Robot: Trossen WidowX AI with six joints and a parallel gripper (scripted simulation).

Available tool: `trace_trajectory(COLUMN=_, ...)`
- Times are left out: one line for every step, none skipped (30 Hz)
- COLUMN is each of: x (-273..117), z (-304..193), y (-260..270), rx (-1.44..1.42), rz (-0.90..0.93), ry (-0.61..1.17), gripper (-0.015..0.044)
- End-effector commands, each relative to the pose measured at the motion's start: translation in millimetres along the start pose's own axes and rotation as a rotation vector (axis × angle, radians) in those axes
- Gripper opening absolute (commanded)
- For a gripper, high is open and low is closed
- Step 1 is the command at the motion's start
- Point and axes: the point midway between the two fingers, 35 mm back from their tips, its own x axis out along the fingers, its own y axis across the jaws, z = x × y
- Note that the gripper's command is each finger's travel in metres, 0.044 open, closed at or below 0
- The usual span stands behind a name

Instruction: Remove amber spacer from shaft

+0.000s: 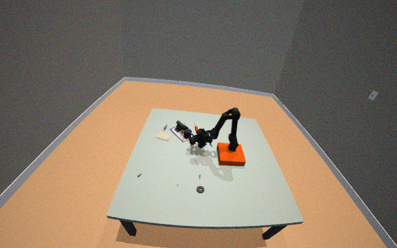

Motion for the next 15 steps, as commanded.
trace_trajectory(x=2.1, z=-2.7, y=-0.5, rx=0.001, rz=0.002, ry=0.004, gripper=0.0000)
trace_trajectory(x=2.4, z=-2.9, y=-0.5, rx=0.001, rz=0.002, ry=0.004, gripper=0.0000)
trace_trajectory(x=2.7, z=-3.1, y=-0.5, rx=0.001, rz=0.002, ry=0.004, gripper=0.0000)
trace_trajectory(x=3.1, z=-3.4, y=-0.5, rx=0.001, rz=0.002, ry=0.004, gripper=0.0000)
trace_trajectory(x=3.4, z=-3.6, y=-0.5, rx=0.001, rz=0.002, ry=0.004, gripper=0.0000)
trace_trajectory(x=3.7, z=-3.8, y=-0.5, rx=0.001, rz=0.002, ry=0.004, gripper=0.0000)
trace_trajectory(x=4.1, z=-4.0, y=-0.5, rx=0.001, rz=0.002, ry=0.004, gripper=0.0000)
trace_trajectory(x=4.4, z=-4.2, y=-0.5, rx=0.001, rz=0.002, ry=0.004, gripper=0.0000)
trace_trajectory(x=4.8, z=-4.4, y=-0.5, rx=0.001, rz=0.002, ry=0.004, gripper=0.0000)
trace_trajectory(x=5.1, z=-4.7, y=-0.5, rx=0.001, rz=0.002, ry=0.004, gripper=0.0000)
trace_trajectory(x=5.5, z=-4.9, y=-0.5, rx=0.001, rz=0.002, ry=0.004, gripper=0.0000)
trace_trajectory(x=5.8, z=-5.1, y=-0.5, rx=0.001, rz=0.002, ry=0.004, gripper=0.0000)
trace_trajectory(x=6.2, z=-5.3, y=-0.5, rx=0.001, rz=0.002, ry=0.004, gripper=0.0000)
trace_trajectory(x=6.5, z=-5.5, y=-0.5, rx=0.001, rz=0.002, ry=0.004, gripper=0.0000)
trace_trajectory(x=6.9, z=-5.7, y=-0.5, rx=0.001, rz=0.002, ry=0.004, gripper=0.0000)
